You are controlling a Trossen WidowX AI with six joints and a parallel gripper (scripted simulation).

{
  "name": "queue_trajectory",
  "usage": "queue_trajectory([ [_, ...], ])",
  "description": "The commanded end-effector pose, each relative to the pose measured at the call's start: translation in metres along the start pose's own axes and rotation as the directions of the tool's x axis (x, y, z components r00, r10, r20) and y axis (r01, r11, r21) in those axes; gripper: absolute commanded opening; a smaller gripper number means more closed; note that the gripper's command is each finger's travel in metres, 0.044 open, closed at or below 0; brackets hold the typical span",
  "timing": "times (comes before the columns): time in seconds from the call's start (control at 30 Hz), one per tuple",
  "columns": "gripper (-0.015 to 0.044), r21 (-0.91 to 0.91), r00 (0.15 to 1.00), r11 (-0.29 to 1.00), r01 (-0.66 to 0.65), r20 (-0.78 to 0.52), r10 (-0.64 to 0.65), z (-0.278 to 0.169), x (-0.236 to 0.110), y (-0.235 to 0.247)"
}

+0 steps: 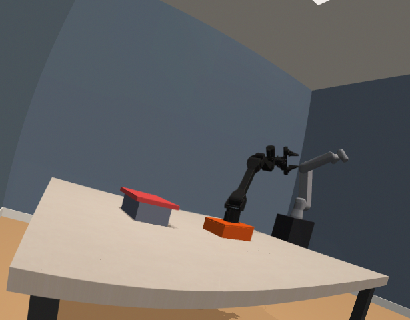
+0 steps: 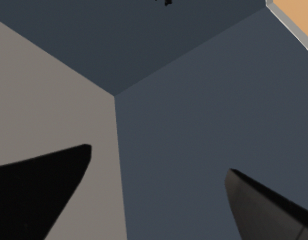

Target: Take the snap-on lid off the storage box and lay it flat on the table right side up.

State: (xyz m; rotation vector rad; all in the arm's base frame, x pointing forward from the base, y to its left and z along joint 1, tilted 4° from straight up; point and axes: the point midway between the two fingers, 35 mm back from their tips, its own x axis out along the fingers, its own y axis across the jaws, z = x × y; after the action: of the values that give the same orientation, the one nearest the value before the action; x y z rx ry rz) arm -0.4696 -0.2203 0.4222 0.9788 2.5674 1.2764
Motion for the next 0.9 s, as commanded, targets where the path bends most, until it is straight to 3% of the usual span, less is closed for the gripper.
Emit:
queue_trajectory([
  [0.0, 0.0374, -0.007, 1.0, 1.0, 0.004, -0.005, -0.004, -0.001, -0.002, 0.0],
  [0.17, 0.0243, -0.133, 0.978, 0.987, 0.09, -0.177, -0.113, -0.031, -0.06, -0.002],
  [0.3, 0.0235, -0.209, 0.908, 0.966, 0.153, -0.355, -0.22, -0.056, -0.126, 0.001],
  [0.4, 0.0235, -0.261, 0.876, 0.952, 0.161, -0.406, -0.26, -0.061, -0.149, 0.001],
  [0.63, 0.0235, -0.444, 0.646, 0.882, 0.156, -0.63, -0.431, -0.069, -0.263, 0.014],
  [0.7, 0.0235, -0.454, 0.616, 0.878, 0.154, -0.65, -0.445, -0.069, -0.274, 0.017],
  [0.87, 0.0235, -0.516, 0.38, 0.847, 0.127, -0.764, -0.522, -0.058, -0.356, 0.038],
])
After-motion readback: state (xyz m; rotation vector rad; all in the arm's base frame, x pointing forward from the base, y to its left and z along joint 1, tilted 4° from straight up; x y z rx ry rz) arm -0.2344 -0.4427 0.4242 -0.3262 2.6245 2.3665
